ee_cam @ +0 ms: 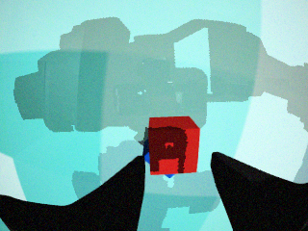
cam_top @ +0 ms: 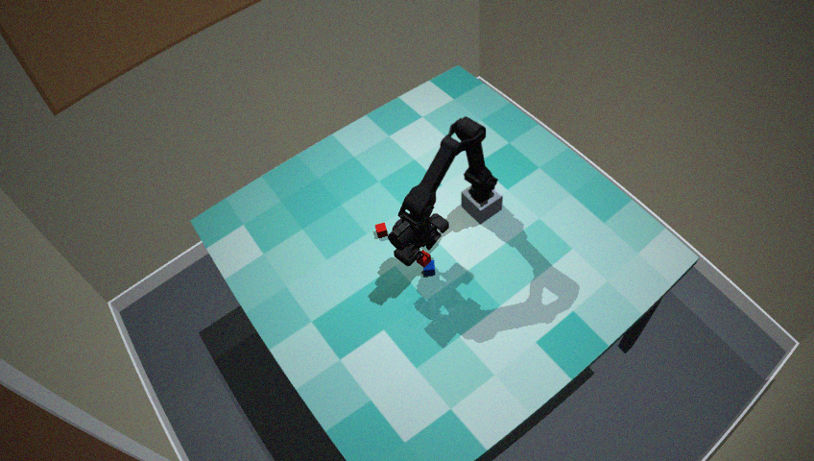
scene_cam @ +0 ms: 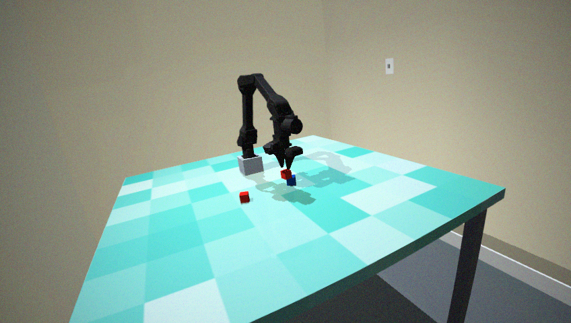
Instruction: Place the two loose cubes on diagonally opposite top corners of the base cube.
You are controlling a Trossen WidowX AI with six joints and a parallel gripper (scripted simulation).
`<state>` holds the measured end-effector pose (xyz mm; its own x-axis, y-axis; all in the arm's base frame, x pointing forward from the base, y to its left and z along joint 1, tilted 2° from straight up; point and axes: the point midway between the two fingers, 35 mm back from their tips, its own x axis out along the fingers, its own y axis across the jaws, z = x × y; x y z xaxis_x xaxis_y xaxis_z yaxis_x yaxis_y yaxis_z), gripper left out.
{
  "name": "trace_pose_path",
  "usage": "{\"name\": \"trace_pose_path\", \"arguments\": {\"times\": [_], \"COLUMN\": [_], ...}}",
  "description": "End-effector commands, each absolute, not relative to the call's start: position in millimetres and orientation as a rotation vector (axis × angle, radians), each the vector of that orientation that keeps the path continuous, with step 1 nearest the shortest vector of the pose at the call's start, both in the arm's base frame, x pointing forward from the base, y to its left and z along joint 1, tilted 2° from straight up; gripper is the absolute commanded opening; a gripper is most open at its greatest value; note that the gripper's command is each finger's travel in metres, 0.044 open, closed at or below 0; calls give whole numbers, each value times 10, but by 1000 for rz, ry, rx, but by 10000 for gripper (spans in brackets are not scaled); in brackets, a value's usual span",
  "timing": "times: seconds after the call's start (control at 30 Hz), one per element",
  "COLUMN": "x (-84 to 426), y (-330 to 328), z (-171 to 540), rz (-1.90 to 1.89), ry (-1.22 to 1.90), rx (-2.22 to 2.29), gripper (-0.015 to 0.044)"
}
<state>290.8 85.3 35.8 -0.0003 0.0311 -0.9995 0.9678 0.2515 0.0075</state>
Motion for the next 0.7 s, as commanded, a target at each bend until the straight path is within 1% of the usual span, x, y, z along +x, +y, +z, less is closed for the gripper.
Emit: {"name": "trace_pose_path", "arguments": {"times": [0.0, 0.13, 0.2, 0.23, 0.67], "x": [2922, 2922, 2927, 2942, 3142], "y": [855, 855, 835, 812, 419], "z": [435, 435, 414, 419, 511], "rz": [-993, -993, -977, -949, -502], "ry": [1334, 1334, 1346, 1359, 1509], "rx": [1046, 1046, 1024, 996, 551], "gripper": [205, 205, 258, 265, 265]}}
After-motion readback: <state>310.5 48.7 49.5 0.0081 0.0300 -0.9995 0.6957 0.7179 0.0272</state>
